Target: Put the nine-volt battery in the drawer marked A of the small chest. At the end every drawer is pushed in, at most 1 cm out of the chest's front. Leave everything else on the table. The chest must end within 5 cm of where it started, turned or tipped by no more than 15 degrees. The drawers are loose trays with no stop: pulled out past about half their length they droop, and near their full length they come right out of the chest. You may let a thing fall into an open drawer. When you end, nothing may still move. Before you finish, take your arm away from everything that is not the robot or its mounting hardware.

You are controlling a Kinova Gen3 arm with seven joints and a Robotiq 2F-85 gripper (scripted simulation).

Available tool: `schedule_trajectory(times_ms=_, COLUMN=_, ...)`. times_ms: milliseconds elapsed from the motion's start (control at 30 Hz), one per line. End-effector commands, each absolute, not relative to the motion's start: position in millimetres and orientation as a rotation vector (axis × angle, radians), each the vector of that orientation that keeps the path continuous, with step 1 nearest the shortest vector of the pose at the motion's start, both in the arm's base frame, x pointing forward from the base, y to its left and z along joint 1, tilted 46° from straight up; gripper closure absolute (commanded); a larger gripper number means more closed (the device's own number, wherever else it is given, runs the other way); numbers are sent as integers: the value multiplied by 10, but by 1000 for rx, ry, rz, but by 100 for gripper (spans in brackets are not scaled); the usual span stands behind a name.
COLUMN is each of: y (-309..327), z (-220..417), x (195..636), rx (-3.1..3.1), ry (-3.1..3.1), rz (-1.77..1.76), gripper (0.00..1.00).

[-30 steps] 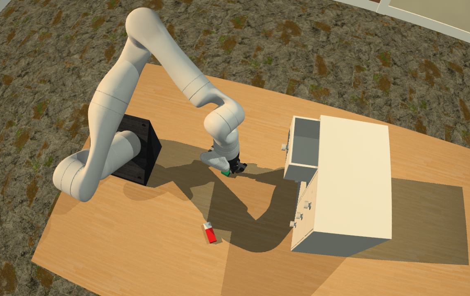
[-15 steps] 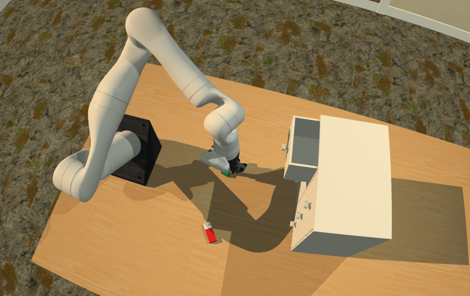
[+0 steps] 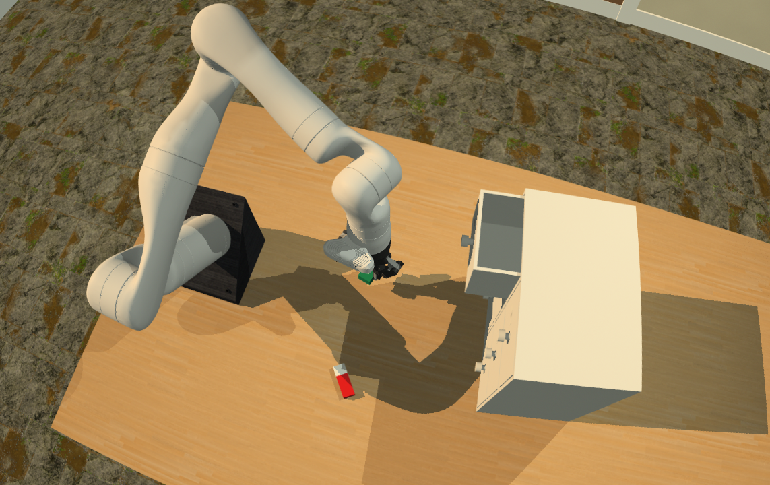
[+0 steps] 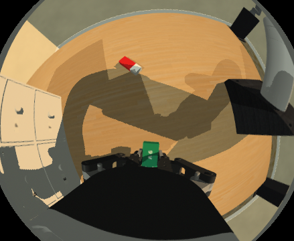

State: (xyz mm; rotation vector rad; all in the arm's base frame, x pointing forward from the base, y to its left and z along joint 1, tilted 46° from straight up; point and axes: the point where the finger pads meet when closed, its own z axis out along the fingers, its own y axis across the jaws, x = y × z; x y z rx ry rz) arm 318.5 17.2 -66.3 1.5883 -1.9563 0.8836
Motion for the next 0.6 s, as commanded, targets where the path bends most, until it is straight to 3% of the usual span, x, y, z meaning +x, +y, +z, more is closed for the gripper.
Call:
schedule_trajectory(times_ms=0, y=390, z=-556, x=3200, rx=1616, ry=-1963, rz=876, gripper=77)
schedule_trajectory(times_ms=567, y=624, z=-328, x=3183, rx=1616, ry=-1963, rz=876, gripper=77)
